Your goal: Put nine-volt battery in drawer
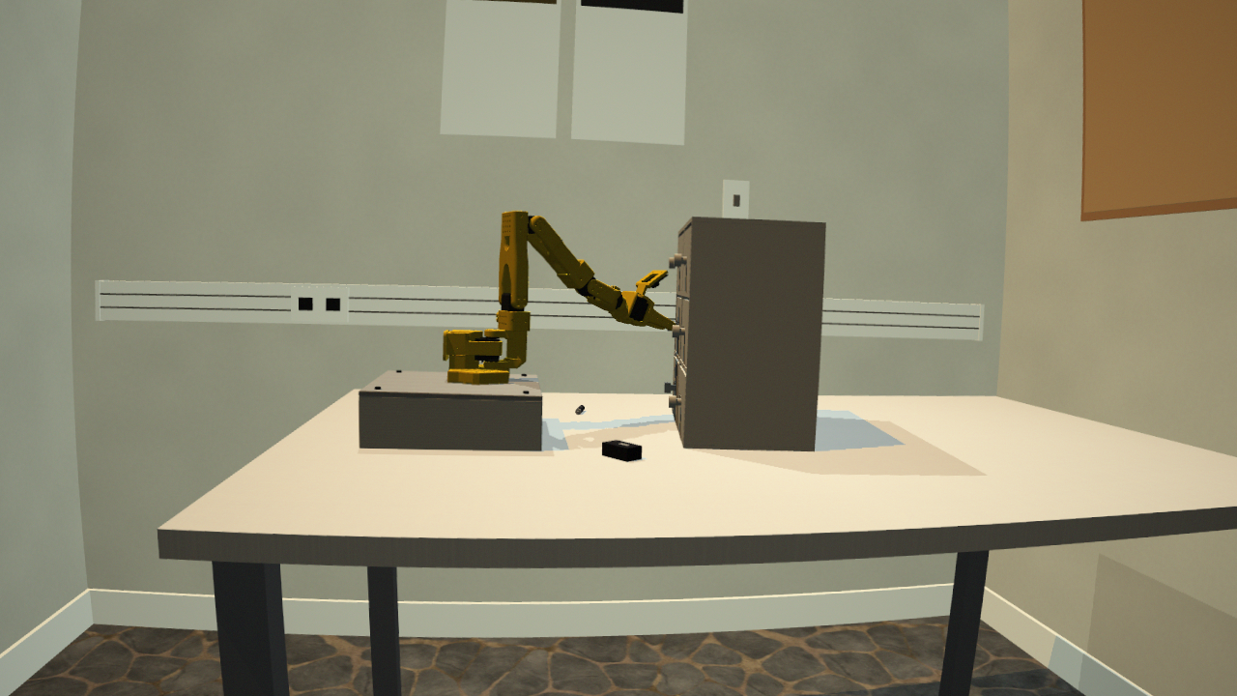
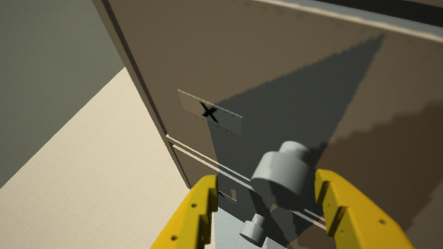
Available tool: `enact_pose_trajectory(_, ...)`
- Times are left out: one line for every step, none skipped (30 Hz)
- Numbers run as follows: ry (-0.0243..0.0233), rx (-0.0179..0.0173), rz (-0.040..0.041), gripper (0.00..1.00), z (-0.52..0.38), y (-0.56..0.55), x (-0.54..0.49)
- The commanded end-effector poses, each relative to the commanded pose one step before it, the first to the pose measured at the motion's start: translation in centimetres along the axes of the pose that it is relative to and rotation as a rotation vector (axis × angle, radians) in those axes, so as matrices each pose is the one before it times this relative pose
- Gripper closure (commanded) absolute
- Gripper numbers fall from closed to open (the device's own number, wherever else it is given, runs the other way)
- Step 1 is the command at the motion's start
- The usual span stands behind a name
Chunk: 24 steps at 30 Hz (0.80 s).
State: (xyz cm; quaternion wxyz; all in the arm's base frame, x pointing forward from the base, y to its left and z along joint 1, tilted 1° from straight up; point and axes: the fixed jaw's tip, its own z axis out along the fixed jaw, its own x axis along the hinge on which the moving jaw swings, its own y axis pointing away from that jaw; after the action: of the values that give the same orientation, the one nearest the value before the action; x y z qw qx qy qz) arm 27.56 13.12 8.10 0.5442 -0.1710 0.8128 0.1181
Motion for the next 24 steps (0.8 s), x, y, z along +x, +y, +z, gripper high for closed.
enact_pose_trajectory(-0.05110, 0.05103, 0.02423, 0.79, 0.1264, -1.644, -1.564)
enact_pose_trajectory(-0.00001, 0.00000, 0.00000, 0.79, 0.0000, 0.000, 0.000)
enact_pose_trajectory(0.00000, 0.00000, 0.00000, 0.79, 0.0000, 0.000, 0.000)
enact_pose_trajectory(0.00000, 0.00000, 0.00000, 0.79, 0.0000, 0.000, 0.000)
enact_pose_trajectory(0.00000, 0.00026, 0.00009, 0.79, -0.0036, -0.008, -0.018)
enact_pose_trajectory(-0.00001, 0.00025, 0.00010, 0.79, -0.0036, -0.008, -0.018)
enact_pose_trajectory(0.00000, 0.00026, 0.00009, 0.79, -0.0036, -0.008, -0.018)
enact_pose_trajectory(-0.00001, 0.00025, 0.00010, 0.79, -0.0037, -0.008, -0.018)
enact_pose_trajectory(0.00000, 0.00026, 0.00009, 0.79, -0.0037, -0.008, -0.018)
enact_pose_trajectory(-0.00001, 0.00025, 0.00010, 0.79, -0.0037, -0.008, -0.018)
enact_pose_trajectory(0.00000, 0.00026, 0.00009, 0.79, -0.0037, -0.008, -0.018)
enact_pose_trajectory(-0.00001, 0.00025, 0.00009, 0.79, -0.0038, -0.008, -0.018)
enact_pose_trajectory(0.00000, 0.00026, 0.00009, 0.79, -0.0038, -0.008, -0.018)
enact_pose_trajectory(-0.00001, 0.00025, 0.00009, 0.79, -0.0038, -0.008, -0.018)
enact_pose_trajectory(0.00000, 0.00026, 0.00009, 0.79, -0.0038, -0.008, -0.018)
enact_pose_trajectory(-0.00001, 0.00025, 0.00009, 0.79, -0.0039, -0.008, -0.018)
enact_pose_trajectory(0.00000, 0.00026, 0.00009, 0.79, -0.0039, -0.008, -0.018)
enact_pose_trajectory(-0.00001, 0.00025, 0.00009, 0.79, -0.0039, -0.008, -0.018)
enact_pose_trajectory(0.00000, 0.00026, 0.00009, 0.79, -0.0039, -0.008, -0.018)
enact_pose_trajectory(0.00000, 0.00000, 0.00000, 0.79, 0.0000, 0.000, 0.000)
enact_pose_trajectory(0.00000, 0.00000, 0.00000, 0.79, 0.0000, 0.000, 0.000)
enact_pose_trajectory(-0.00001, 0.00000, 0.00000, 0.79, 0.0000, 0.000, 0.000)
enact_pose_trajectory(0.00001, 0.00000, 0.00000, 0.79, 0.0000, 0.000, 0.000)
enact_pose_trajectory(-0.00001, 0.00000, 0.00000, 0.79, 0.0000, 0.000, 0.000)
